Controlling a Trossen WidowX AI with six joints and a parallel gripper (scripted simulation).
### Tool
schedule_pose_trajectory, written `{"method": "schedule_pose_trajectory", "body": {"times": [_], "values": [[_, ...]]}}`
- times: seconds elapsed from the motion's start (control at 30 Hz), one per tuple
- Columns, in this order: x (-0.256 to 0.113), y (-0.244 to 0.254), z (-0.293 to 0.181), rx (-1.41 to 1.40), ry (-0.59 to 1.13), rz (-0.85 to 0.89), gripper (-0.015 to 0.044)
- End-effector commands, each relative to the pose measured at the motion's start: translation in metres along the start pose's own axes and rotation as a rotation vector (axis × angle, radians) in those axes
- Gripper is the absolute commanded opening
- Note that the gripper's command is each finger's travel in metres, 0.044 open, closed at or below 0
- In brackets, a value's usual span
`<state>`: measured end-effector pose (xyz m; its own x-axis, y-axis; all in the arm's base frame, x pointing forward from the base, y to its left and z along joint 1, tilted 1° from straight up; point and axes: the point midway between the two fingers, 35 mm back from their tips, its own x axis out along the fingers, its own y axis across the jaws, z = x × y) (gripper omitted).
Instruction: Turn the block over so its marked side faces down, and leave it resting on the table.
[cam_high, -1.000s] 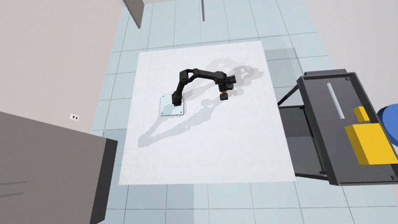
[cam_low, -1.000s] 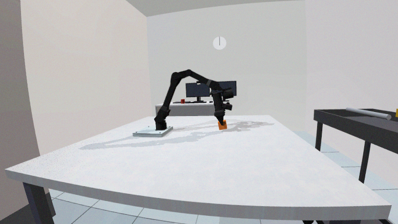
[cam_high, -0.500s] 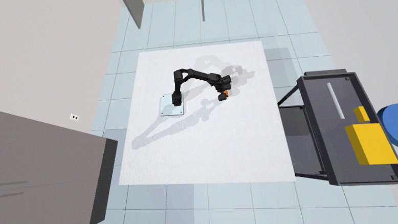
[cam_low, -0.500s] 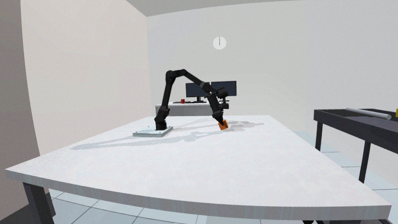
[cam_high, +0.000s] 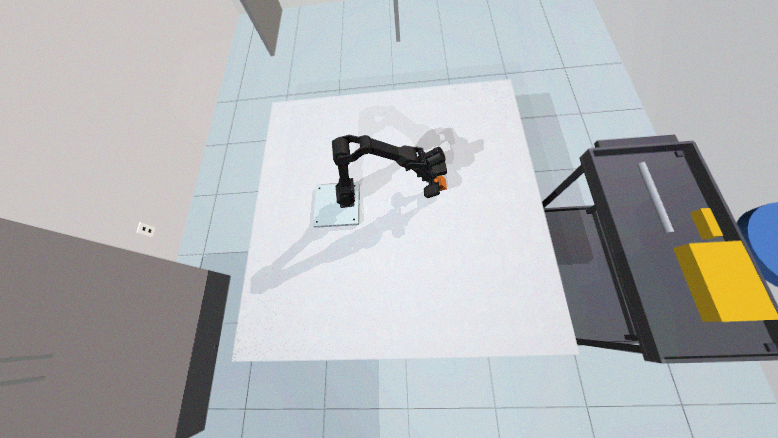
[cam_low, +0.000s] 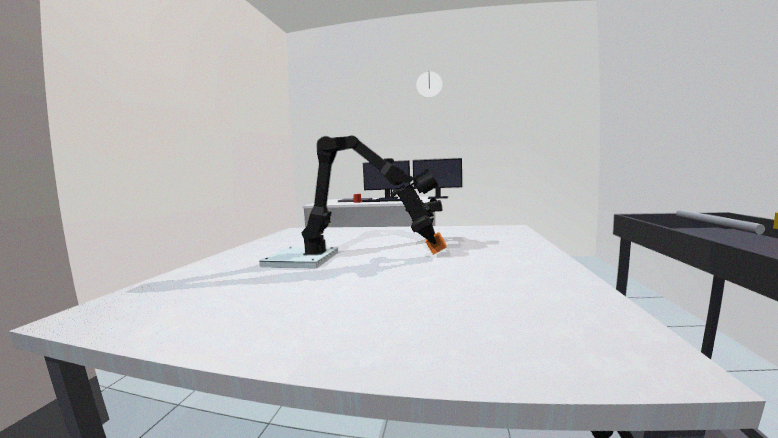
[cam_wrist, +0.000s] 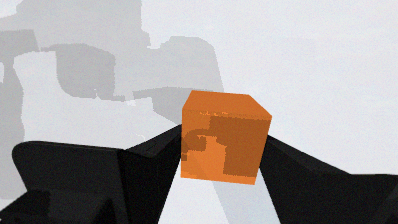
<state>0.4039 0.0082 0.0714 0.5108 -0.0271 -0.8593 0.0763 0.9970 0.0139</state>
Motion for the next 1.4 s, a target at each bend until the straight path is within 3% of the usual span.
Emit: {"method": "schedule_pose_trajectory", "body": {"times": [0.0,0.43,1.0,1.37], "values": [[0.000,0.000,0.004,0.004,-0.042,-0.002,0.0000],[0.023,0.000,0.002,-0.016,-0.253,-0.006,0.0000],[0.024,0.000,-0.012,0.001,-0.514,-0.004,0.0000],[0.020,0.000,-0.012,0.004,-0.563,-0.003,0.0000]]}}
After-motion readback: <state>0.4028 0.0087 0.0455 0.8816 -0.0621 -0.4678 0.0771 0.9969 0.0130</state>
